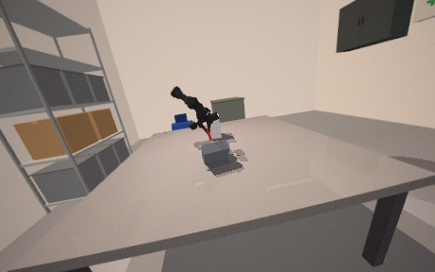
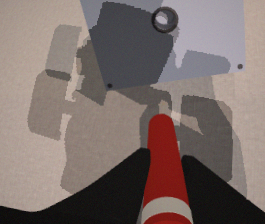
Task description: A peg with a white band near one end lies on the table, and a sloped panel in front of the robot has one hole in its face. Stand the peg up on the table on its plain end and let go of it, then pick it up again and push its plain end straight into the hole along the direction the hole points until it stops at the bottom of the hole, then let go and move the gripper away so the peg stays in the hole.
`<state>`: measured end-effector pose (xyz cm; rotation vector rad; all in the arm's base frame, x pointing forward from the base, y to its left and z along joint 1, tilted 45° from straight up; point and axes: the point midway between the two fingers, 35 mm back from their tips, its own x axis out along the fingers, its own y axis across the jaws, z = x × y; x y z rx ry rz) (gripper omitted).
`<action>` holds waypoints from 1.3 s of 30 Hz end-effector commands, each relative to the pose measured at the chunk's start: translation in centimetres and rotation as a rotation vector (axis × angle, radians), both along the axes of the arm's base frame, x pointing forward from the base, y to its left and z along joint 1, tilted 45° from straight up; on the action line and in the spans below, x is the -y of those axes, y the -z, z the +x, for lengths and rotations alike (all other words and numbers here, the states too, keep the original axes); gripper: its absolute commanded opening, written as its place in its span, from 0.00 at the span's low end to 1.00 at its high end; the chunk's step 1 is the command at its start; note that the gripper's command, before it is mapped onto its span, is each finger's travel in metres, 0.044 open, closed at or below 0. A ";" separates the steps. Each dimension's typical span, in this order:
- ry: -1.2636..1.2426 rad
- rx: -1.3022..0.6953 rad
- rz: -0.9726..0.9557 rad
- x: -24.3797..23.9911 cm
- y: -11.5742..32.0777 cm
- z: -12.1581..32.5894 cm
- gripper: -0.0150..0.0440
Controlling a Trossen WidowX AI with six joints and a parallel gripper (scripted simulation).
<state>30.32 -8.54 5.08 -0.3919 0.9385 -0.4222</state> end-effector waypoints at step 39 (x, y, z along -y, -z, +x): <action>-0.005 0.191 0.063 0.6 0.5 3.7 0.25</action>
